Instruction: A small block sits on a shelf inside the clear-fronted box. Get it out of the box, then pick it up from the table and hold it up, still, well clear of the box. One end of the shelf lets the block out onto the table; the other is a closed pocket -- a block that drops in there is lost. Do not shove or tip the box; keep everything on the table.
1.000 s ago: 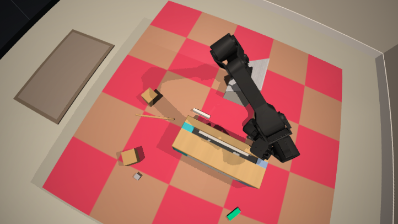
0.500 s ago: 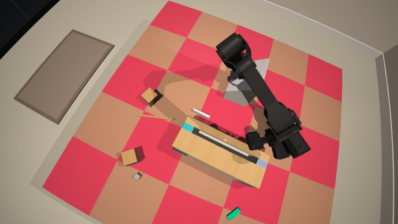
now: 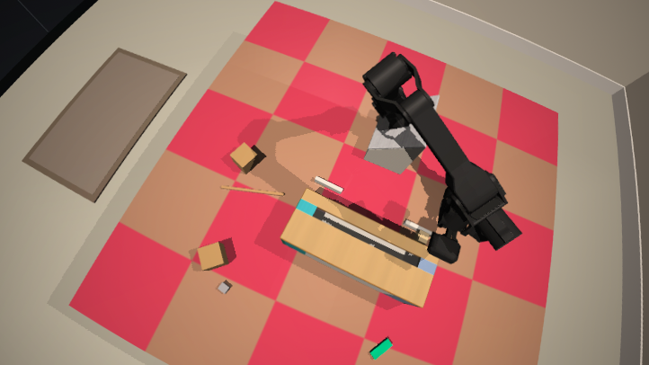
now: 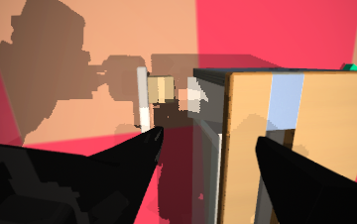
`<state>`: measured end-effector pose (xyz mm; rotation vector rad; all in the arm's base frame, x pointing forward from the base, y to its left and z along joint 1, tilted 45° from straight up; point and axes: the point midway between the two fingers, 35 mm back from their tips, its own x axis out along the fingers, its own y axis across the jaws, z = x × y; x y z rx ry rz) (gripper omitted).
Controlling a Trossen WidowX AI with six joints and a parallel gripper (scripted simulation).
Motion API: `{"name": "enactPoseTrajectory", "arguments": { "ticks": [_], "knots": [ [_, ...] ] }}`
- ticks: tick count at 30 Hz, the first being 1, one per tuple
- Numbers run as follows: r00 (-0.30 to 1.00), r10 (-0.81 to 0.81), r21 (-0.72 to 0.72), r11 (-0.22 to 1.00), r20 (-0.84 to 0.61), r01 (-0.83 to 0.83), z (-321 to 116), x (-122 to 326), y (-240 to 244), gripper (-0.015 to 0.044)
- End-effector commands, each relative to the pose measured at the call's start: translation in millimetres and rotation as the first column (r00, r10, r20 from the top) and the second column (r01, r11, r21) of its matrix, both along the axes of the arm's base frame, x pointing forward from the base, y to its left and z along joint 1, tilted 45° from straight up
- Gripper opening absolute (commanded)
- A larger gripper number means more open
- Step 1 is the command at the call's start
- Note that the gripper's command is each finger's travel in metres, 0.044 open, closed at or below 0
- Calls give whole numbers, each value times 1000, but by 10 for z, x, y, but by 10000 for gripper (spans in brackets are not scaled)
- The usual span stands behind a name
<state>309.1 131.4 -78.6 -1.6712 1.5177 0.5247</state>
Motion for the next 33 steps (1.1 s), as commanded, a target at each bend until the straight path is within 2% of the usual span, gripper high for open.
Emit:
{"name": "enactPoseTrajectory", "arguments": {
  "ticks": [1, 7, 13, 33],
  "knots": [
    [637, 539, -80, 726, -551, -683, -65, -68, 92, 285],
    [337, 584, 13, 512, -739, -859, -80, -97, 133, 285],
    [31, 524, 153, 304, -851, -940, -92, -122, 168, 285],
    [20, 520, 159, 297, -854, -941, -177, -120, 105, 285]
  ]
}}
